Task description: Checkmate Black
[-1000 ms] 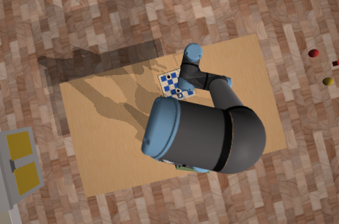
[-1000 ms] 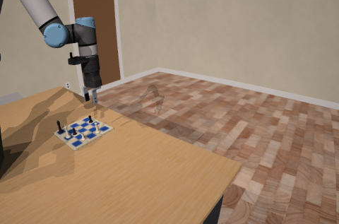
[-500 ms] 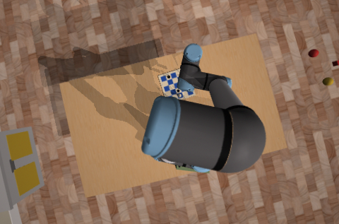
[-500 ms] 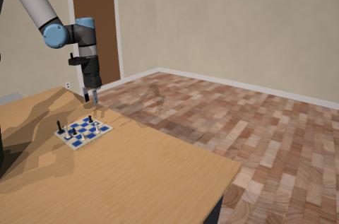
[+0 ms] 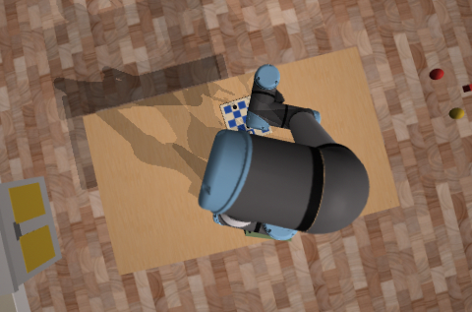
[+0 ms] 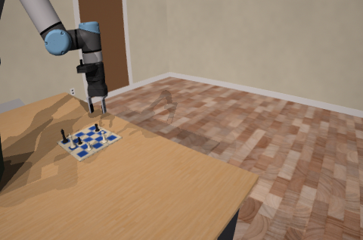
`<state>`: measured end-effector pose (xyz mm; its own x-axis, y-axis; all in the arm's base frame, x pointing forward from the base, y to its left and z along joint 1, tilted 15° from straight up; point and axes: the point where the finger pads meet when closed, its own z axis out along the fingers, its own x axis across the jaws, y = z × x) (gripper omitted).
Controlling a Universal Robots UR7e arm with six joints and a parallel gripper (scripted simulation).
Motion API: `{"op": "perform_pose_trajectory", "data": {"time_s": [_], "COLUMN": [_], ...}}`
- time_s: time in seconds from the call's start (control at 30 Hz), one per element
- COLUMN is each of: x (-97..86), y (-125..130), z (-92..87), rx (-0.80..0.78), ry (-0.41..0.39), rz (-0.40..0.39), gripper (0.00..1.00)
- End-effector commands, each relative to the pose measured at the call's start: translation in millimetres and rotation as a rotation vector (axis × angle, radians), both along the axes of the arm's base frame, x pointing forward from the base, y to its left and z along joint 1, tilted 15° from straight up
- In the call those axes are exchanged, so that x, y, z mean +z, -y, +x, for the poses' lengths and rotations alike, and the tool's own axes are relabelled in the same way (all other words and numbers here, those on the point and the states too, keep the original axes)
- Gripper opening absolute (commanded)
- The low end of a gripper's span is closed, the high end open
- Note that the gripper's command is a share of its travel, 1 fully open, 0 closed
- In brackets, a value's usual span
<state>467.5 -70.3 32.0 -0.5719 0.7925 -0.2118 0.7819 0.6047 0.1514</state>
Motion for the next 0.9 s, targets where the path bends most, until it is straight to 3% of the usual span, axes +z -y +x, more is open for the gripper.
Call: {"op": "perform_pose_trajectory", "data": {"time_s": [0.0,0.3,0.37,0.63,0.87], "x": [-4.3,-13.4,-13.4,-19.8,-23.3], "y": [1.5,2.1,2.1,0.0,-2.1], "z": [1.2,4.5,4.5,7.7,9.4], "rx": [0.188,0.576,0.576,0.866,1.027], "ry": [-0.014,-0.046,-0.046,-0.070,-0.083], "rz": [-0.049,-0.149,-0.149,-0.223,-0.265], "gripper": [1.00,1.00,1.00,1.00,1.00]}}
